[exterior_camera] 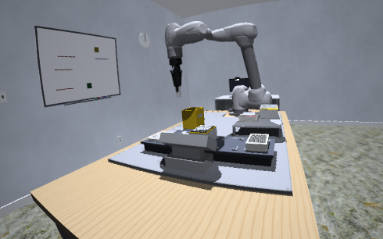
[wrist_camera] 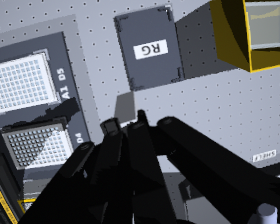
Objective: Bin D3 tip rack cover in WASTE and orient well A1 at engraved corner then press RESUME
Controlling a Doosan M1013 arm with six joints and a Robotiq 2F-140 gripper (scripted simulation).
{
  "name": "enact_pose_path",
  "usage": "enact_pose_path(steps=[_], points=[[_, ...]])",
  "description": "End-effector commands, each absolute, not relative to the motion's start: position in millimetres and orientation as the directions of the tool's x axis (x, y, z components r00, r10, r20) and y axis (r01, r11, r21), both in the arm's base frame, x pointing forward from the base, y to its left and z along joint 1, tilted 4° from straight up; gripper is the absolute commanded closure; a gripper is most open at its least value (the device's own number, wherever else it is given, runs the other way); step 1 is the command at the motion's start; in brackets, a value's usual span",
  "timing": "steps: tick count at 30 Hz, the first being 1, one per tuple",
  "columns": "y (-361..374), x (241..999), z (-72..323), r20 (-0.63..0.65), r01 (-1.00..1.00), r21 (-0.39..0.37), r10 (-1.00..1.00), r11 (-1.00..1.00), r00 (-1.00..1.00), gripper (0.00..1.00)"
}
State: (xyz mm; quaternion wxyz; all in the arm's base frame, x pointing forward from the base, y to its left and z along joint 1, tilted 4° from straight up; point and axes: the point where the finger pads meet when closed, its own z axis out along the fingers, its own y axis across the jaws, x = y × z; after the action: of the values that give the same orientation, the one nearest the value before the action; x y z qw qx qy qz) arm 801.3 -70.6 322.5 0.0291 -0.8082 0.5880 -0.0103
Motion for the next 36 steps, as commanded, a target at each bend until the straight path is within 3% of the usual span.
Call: enact_pose_path(steps=[1,36], points=[[-77.4,789.1,328.3,-0.012,-0.944,-0.066,-0.946,-0.322,0.323,1.00],[-106.8,637.3,318.4,0.028,-0.581,-0.061,-0.583,-0.812,0.812,1.00]])
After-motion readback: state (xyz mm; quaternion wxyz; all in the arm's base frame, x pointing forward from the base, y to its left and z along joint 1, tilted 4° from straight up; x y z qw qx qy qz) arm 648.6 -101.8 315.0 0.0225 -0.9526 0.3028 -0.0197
